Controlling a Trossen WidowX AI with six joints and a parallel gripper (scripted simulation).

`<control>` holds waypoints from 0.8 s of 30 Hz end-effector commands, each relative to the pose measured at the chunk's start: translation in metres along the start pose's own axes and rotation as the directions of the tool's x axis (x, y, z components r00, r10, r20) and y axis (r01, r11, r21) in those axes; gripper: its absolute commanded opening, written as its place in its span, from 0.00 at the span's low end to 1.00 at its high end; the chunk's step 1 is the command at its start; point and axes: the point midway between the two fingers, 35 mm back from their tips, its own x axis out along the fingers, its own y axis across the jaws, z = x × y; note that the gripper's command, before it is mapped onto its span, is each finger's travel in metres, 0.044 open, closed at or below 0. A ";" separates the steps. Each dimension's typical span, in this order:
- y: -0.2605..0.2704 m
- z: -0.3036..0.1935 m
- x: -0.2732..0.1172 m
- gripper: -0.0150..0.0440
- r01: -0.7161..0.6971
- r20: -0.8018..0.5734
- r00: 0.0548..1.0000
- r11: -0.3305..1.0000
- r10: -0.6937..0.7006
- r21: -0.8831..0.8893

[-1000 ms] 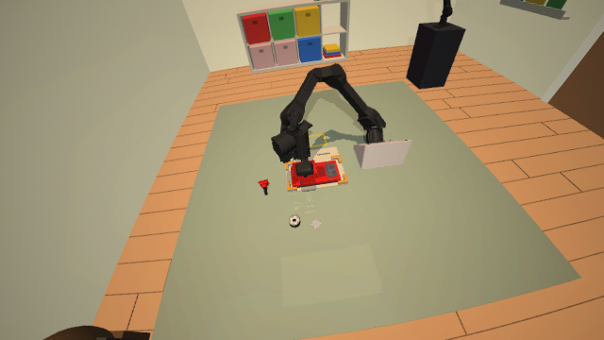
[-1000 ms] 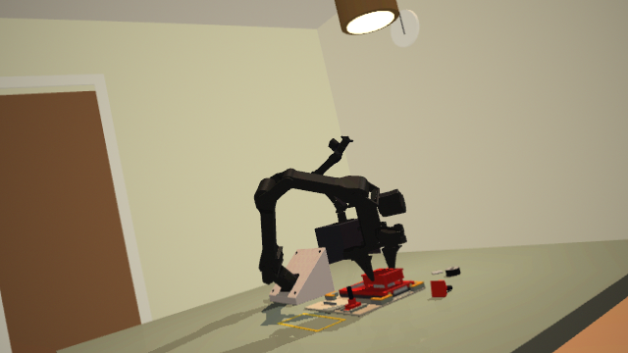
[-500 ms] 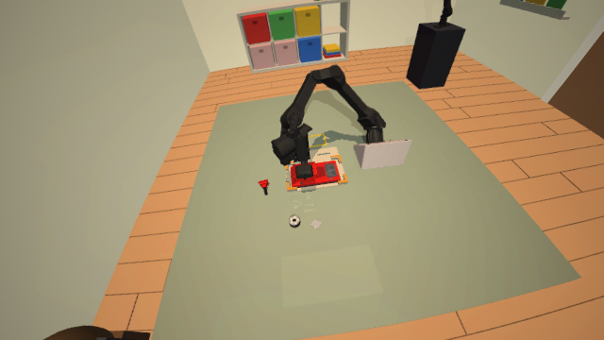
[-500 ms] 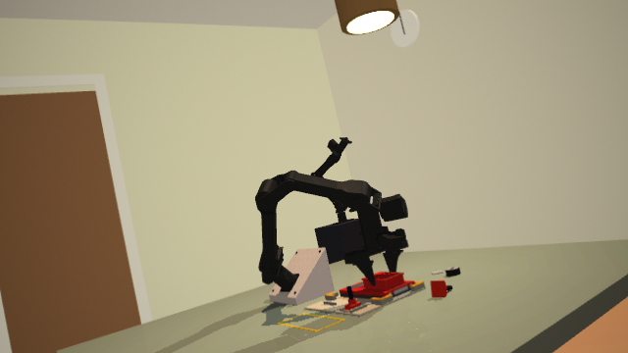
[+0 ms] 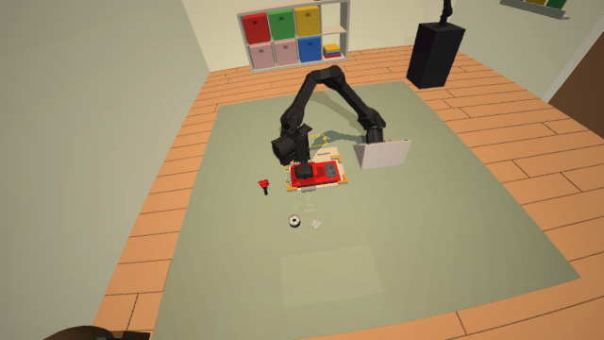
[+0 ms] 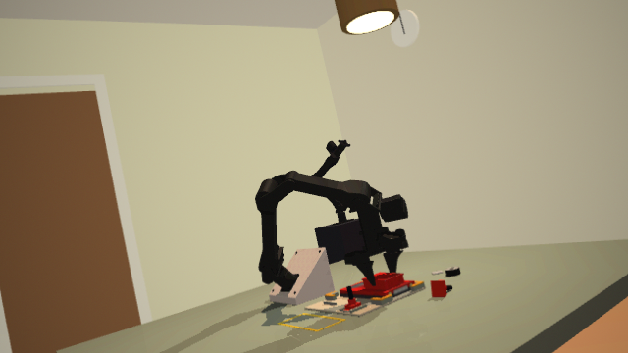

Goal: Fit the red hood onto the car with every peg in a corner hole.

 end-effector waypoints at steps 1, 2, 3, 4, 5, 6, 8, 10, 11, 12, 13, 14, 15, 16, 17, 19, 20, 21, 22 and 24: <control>0.000 0.000 0.000 0.65 0.000 0.000 1.000 1.000 0.000 0.000; 0.000 0.000 0.000 0.70 0.000 0.000 1.000 1.000 0.000 0.000; 0.000 0.000 0.000 0.74 0.000 0.000 1.000 1.000 0.000 0.000; 0.000 0.000 0.000 0.79 0.000 0.000 1.000 1.000 0.000 0.000; 0.000 0.000 0.000 0.83 0.000 0.000 1.000 1.000 0.000 0.000; 0.000 0.000 0.000 0.88 0.000 0.000 1.000 1.000 0.000 0.000; 0.000 0.000 0.000 0.97 0.000 0.000 1.000 1.000 0.000 0.000; 0.000 0.000 0.000 1.00 0.000 0.000 1.000 1.000 0.000 0.000; 0.000 0.000 0.000 1.00 0.000 0.000 1.000 1.000 0.000 0.000; 0.000 0.000 0.000 1.00 0.000 0.000 1.000 1.000 0.000 0.000; 0.000 0.000 -0.001 1.00 0.000 0.000 1.000 1.000 0.000 0.000; 0.000 0.001 -0.004 1.00 0.000 0.000 1.000 1.000 0.000 0.000; 0.001 0.001 -0.009 1.00 -0.001 0.000 1.000 1.000 0.001 0.000; 0.001 0.001 -0.014 1.00 -0.001 -0.001 1.000 1.000 0.001 0.000; 0.001 0.002 -0.021 1.00 -0.002 -0.001 1.000 1.000 0.002 0.000; 0.002 0.002 -0.039 1.00 -0.002 -0.002 1.000 1.000 0.002 0.000; 0.001 0.002 -0.049 1.00 -0.002 -0.003 1.000 1.000 0.002 0.000; 0.001 0.002 -0.059 1.00 -0.002 -0.004 1.000 1.000 0.002 -0.001; 0.001 0.001 -0.068 1.00 -0.002 -0.005 1.000 1.000 0.002 -0.001; 0.001 0.000 -0.075 1.00 -0.002 -0.005 1.000 1.000 0.002 -0.001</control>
